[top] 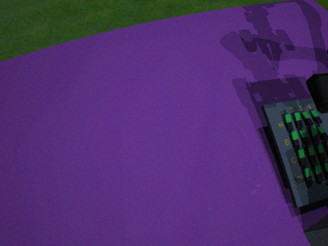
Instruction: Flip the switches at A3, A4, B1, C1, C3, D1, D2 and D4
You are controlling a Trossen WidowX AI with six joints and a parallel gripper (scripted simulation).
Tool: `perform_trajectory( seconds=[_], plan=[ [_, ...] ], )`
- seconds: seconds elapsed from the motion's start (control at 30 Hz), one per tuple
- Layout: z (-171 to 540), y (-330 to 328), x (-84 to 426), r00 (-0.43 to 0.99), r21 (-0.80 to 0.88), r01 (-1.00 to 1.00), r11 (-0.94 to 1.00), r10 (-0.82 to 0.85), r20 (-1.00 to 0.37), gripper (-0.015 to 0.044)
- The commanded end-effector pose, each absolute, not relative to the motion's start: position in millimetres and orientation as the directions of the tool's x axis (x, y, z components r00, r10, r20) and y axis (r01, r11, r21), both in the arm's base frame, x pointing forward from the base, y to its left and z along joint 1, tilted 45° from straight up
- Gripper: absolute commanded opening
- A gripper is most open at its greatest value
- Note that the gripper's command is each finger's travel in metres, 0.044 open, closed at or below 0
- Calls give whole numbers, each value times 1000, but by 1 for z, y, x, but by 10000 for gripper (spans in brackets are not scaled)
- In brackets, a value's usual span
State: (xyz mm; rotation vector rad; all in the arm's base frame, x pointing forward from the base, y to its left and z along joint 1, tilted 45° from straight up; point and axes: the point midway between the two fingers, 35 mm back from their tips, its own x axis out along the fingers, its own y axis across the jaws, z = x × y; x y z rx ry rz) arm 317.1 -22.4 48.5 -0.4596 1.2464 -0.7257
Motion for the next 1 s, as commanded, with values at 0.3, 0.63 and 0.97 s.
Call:
perform_trajectory(
  seconds=[0.3, 0.63, 0.97],
  plan=[
    [24, -52, 317, 147, -687, 236, 687, -724, -674, 0],
    [15, -61, 319, 147, -687, 236, 687, -724, -674, 0],
    [15, -62, 319, 147, -687, 236, 687, -724, -674, 0]
  ],
)
